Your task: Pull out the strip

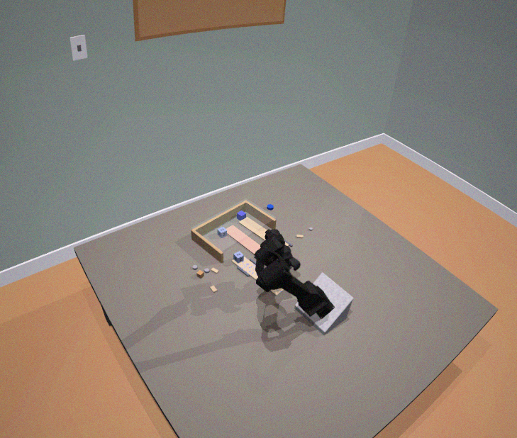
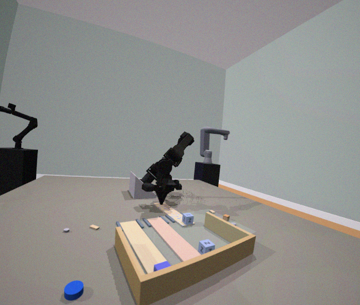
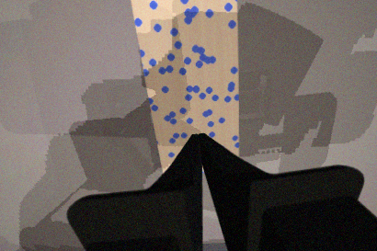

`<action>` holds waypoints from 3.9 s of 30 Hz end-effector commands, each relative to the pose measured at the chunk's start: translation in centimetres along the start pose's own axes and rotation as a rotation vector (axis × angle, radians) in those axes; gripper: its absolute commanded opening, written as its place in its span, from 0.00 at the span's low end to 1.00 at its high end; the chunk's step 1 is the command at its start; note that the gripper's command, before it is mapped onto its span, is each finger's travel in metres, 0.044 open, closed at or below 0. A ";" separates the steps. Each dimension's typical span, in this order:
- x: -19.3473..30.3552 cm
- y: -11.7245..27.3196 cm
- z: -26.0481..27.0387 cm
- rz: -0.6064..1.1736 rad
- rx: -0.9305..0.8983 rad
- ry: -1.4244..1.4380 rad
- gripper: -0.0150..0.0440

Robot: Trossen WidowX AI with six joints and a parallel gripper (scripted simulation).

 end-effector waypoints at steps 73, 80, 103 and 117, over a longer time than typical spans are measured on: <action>-9.7 4.7 1.6 0.026 0.005 -0.140 1.00; -12.5 5.0 2.0 0.025 0.005 -0.139 1.00; -19.6 5.3 3.4 0.022 0.004 -0.136 0.82; -19.7 3.0 3.4 0.022 0.004 -0.136 0.68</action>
Point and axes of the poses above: the point midway between the two fingers, 35 mm back from their tips, its own y axis back along the fingers, its own z axis across the jaws, x = y × z, the point moved 9 cm from there along y, back along the fingers, and after that the axes turned 9 degrees about -y, right-handed, at the moved point
